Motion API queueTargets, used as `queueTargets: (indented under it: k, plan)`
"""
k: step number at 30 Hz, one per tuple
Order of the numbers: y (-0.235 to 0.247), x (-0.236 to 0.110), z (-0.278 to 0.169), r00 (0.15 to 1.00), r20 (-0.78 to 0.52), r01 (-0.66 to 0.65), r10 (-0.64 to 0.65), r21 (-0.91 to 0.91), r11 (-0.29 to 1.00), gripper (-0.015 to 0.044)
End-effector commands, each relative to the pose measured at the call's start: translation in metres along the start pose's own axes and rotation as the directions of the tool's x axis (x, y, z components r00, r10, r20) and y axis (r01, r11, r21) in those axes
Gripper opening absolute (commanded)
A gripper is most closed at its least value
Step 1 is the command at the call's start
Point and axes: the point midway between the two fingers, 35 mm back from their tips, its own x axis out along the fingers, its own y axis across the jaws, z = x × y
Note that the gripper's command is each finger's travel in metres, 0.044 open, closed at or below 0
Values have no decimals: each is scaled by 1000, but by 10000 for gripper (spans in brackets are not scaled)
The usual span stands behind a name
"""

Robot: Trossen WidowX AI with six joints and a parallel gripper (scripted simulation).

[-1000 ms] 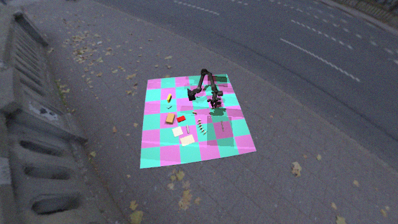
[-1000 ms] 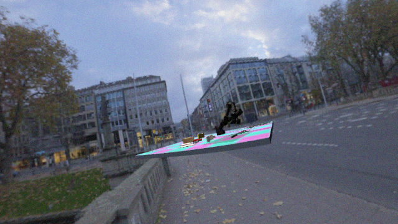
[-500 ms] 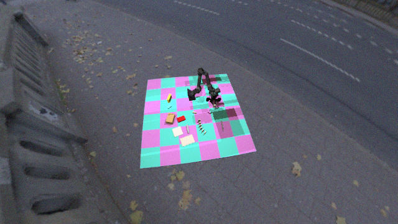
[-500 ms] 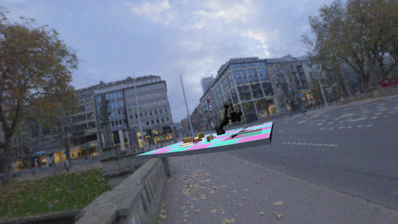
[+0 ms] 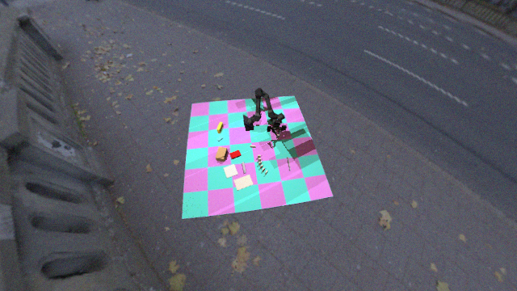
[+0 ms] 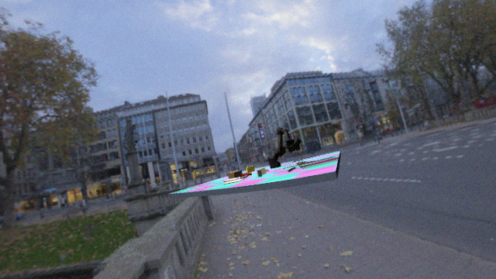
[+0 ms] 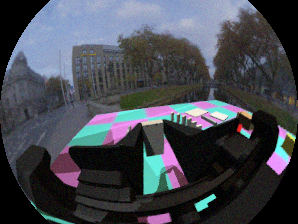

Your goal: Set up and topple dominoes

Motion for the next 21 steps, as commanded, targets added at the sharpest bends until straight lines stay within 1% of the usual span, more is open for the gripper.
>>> queueTargets:
  k: [1,10,21]
  plan:
    - [-1,0,0,1000,4,1,-1,8,1000,107]
    - [0,0,-1,1000,3,1,-1,8,1000,107]
    - [5,5,-29,1000,-18,-4,4,3,1000,107]
